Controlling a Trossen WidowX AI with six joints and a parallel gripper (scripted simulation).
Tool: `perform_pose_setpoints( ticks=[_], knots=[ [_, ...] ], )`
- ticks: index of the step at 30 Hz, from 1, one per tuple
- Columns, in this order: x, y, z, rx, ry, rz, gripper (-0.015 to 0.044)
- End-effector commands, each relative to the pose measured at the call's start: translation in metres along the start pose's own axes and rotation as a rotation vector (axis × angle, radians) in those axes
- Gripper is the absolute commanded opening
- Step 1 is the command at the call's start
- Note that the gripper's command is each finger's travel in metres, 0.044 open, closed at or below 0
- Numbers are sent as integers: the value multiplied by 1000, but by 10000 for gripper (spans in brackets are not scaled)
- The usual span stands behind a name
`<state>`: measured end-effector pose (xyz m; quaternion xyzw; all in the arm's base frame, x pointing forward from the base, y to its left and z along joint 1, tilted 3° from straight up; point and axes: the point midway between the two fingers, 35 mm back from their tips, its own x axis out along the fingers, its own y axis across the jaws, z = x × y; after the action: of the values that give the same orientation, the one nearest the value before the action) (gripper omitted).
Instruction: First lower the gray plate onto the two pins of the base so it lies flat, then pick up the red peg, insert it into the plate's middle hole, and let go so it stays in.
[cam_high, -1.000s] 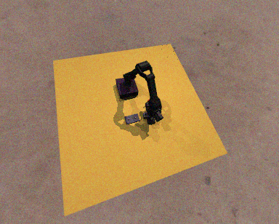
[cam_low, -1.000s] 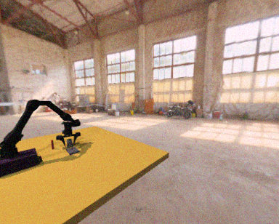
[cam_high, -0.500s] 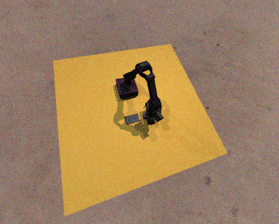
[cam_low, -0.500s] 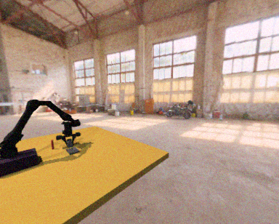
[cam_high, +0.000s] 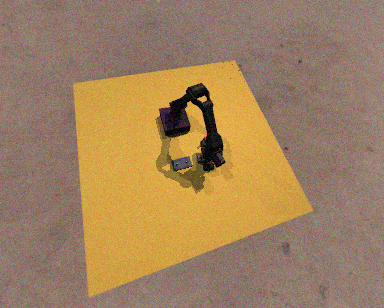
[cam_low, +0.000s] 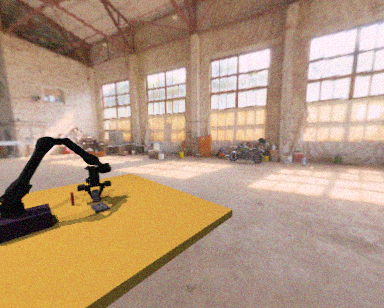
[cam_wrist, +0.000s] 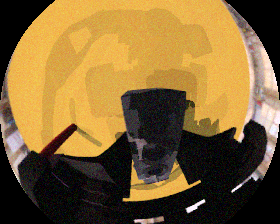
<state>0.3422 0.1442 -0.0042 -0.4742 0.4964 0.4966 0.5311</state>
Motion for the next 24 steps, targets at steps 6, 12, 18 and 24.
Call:
perform_pose_setpoints(
  ticks=[6, 12, 18, 24],
  knots=[
    [-27, -5, 3, 6, -7, -4, 0],
    [-46, -6, 4, 5, -7, -4, 0],
    [-65, -7, 5, 4, -7, -4, 0],
    [-84, -6, 4, 3, -7, -4, 0]
  ],
)
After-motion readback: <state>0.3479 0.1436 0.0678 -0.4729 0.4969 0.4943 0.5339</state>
